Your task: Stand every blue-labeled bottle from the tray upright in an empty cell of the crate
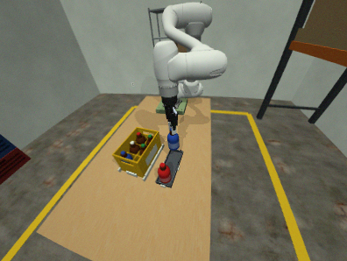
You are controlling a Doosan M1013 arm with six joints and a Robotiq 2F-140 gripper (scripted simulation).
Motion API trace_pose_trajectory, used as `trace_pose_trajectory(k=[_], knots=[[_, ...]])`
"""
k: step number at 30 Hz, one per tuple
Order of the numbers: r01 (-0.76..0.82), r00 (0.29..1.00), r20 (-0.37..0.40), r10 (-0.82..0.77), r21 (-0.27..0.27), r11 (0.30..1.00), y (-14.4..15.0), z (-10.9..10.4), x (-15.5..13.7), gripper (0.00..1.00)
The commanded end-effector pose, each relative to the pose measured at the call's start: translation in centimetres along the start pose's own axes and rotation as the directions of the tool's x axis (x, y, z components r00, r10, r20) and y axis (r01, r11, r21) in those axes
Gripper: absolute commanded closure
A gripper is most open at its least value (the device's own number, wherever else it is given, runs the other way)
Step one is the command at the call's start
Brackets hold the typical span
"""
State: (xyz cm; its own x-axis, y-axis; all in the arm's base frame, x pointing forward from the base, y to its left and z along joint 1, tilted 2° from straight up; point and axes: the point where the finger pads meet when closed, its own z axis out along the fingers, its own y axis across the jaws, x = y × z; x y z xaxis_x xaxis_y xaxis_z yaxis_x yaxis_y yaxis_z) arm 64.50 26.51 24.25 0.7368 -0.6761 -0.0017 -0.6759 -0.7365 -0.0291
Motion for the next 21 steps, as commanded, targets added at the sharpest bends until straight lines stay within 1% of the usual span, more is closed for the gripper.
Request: trace_pose_trajectory(k=[1, 21], knots=[[0.000, 1.000, 0.000, 0.000, 0.000, 1.000, 0.00, -0.41, 0.00, 1.00], [0.000, 1.000, 0.000, 0.000, 0.000, 1.000, 0.00, -1.24, 0.00, 1.00]])
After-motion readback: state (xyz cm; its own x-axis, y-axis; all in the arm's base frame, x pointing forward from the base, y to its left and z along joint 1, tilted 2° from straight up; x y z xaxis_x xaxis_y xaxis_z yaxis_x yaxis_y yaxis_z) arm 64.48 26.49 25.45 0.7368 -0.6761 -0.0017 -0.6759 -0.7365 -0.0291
